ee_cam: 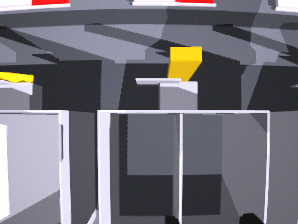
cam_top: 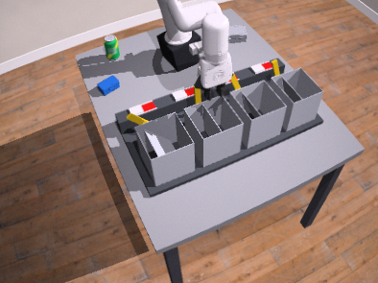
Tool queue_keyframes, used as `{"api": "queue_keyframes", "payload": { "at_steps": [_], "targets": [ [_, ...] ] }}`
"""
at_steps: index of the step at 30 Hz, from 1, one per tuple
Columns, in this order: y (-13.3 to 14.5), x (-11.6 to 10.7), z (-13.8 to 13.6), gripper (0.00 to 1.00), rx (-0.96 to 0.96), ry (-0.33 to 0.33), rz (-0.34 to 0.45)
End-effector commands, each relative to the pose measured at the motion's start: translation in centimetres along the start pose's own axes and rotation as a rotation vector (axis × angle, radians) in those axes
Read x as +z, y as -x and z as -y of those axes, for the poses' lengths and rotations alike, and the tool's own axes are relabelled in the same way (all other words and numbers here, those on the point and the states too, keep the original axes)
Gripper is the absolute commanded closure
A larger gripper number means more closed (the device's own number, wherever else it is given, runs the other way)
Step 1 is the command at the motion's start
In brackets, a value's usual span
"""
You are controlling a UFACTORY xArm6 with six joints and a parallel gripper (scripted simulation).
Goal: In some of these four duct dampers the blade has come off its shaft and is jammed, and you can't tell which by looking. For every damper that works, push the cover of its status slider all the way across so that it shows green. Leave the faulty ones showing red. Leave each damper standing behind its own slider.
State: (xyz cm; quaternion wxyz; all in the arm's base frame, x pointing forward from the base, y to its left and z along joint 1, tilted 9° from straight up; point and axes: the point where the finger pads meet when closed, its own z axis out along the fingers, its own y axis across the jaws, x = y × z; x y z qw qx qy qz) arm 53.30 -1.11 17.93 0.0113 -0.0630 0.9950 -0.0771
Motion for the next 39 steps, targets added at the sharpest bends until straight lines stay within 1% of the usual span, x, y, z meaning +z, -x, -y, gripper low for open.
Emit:
{"api": "queue_keyframes", "payload": {
  "at_steps": [1, 29, 31, 33, 36, 38, 39],
  "targets": [
    [0.1, -0.2, 0.0, 0.61, 0.0, 0.0, 0.005],
    [0.1, -0.2, 0.0, 0.61, 0.0, 0.0, 0.005],
    [-1.2, 0.0, 0.1, 0.61, 0.0, 0.005, 0.005],
    [-4.2, 0.7, 0.3, 0.61, 0.001, 0.018, 0.004],
    [-5.5, 0.9, 0.4, 0.61, 0.001, 0.024, 0.004],
    [-5.5, 0.9, 0.4, 0.61, 0.001, 0.024, 0.004],
    [-7.4, 1.3, 0.5, 0.61, 0.001, 0.032, 0.004]
  ]
}}
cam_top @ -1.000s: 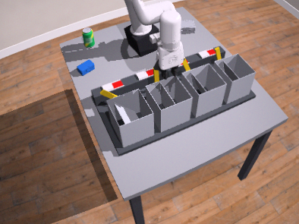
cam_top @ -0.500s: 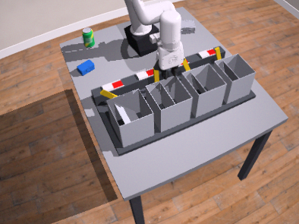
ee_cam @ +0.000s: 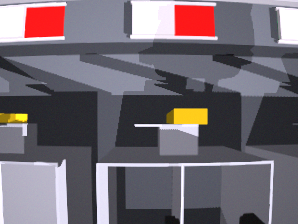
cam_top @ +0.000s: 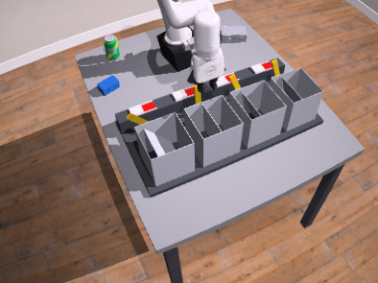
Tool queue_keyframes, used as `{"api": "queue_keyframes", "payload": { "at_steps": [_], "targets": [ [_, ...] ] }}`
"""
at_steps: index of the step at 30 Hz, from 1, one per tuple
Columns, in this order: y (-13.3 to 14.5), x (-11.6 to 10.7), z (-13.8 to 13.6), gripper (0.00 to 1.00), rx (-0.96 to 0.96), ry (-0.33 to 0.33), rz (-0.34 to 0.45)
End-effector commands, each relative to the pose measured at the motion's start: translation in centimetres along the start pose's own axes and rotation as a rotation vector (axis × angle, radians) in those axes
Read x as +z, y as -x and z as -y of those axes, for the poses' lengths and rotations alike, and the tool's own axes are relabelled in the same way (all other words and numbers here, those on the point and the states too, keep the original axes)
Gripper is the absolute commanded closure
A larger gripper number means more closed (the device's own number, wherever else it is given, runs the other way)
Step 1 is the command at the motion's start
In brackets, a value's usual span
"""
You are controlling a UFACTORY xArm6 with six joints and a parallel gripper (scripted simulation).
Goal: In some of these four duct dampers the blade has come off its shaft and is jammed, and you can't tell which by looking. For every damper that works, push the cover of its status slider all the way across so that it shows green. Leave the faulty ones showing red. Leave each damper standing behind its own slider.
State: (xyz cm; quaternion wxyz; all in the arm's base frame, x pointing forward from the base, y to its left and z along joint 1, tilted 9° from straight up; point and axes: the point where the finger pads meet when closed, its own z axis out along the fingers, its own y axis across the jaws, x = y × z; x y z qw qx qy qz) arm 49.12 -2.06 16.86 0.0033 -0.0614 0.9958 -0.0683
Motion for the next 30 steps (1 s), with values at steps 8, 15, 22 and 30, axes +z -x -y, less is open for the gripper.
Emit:
{"api": "queue_keyframes", "payload": {
  "at_steps": [8, 15, 22, 30],
  "targets": [
    [-6.7, 1.1, 0.5, 0.61, -0.002, 0.028, 0.02],
    [-6.7, 1.1, 0.5, 0.61, -0.002, 0.028, 0.02],
    [-6.7, 1.1, 0.5, 0.61, -0.002, 0.028, 0.02],
    [-6.7, 1.3, 0.5, 0.61, -0.002, 0.028, 0.02]
  ]
}}
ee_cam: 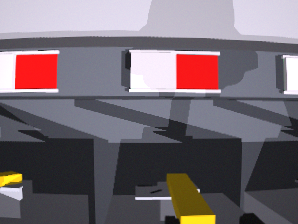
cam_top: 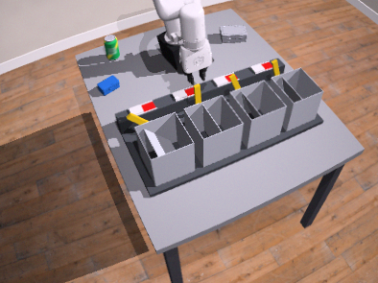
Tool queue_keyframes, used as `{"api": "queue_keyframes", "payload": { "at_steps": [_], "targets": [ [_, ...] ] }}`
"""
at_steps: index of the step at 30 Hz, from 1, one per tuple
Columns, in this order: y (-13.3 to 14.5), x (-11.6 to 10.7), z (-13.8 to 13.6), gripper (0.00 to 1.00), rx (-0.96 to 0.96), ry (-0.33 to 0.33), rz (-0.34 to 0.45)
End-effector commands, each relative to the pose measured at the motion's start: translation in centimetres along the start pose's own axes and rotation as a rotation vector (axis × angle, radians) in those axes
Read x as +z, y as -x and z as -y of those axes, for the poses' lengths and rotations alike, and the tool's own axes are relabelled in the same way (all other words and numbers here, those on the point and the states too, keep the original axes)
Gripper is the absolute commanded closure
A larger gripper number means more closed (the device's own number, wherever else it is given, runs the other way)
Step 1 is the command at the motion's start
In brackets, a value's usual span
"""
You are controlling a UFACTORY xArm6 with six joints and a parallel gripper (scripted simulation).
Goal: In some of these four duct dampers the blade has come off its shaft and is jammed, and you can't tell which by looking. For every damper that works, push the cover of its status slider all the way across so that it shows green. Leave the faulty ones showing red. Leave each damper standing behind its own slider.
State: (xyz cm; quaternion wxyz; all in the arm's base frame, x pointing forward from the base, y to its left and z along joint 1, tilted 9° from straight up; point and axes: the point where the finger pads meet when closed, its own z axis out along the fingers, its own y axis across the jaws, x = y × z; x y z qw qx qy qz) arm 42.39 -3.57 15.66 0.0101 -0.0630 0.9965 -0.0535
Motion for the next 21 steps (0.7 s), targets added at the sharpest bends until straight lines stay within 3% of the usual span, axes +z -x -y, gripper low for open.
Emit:
{"api": "queue_keyframes", "payload": {
  "at_steps": [1, 21],
  "targets": [
    [0.1, 0.1, 0.0, 0.61, 0.0, 0.0, 0.004],
    [0.1, 2.6, 0.1, 0.61, 0.0, 0.0, 0.004]
  ]
}}
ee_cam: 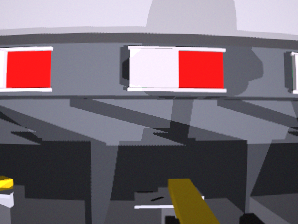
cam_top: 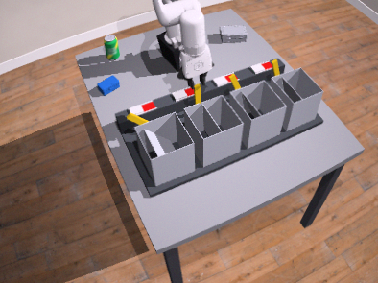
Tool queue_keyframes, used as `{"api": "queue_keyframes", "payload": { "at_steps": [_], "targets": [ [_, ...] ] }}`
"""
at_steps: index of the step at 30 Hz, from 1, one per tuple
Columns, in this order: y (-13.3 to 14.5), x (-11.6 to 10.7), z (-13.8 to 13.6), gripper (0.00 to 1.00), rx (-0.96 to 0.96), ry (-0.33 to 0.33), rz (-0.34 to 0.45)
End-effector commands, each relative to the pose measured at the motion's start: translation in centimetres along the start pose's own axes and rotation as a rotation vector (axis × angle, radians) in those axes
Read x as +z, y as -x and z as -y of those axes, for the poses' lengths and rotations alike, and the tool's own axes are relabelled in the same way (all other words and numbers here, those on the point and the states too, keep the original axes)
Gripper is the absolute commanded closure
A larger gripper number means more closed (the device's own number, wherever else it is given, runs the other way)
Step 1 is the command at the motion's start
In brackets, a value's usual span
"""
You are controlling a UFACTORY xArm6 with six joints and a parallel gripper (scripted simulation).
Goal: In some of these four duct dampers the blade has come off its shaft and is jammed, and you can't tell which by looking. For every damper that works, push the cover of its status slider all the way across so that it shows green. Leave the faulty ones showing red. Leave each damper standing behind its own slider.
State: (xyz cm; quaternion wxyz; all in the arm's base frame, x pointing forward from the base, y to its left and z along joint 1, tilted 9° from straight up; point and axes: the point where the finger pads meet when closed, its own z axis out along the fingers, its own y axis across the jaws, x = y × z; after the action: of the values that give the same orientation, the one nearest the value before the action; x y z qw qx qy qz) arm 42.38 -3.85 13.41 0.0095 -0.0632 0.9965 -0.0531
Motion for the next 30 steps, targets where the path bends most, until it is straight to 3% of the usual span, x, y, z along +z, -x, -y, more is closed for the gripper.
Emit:
{"api": "queue_keyframes", "payload": {
  "at_steps": [1, 14, 30],
  "targets": [
    [0.2, 0.6, 0.1, 0.61, 0.0, -0.001, 0.006],
    [0.2, 3.5, 0.1, 0.61, 0.0, -0.001, 0.006],
    [0.2, 5.0, 0.2, 0.61, 0.0, -0.001, 0.006]
  ]
}}
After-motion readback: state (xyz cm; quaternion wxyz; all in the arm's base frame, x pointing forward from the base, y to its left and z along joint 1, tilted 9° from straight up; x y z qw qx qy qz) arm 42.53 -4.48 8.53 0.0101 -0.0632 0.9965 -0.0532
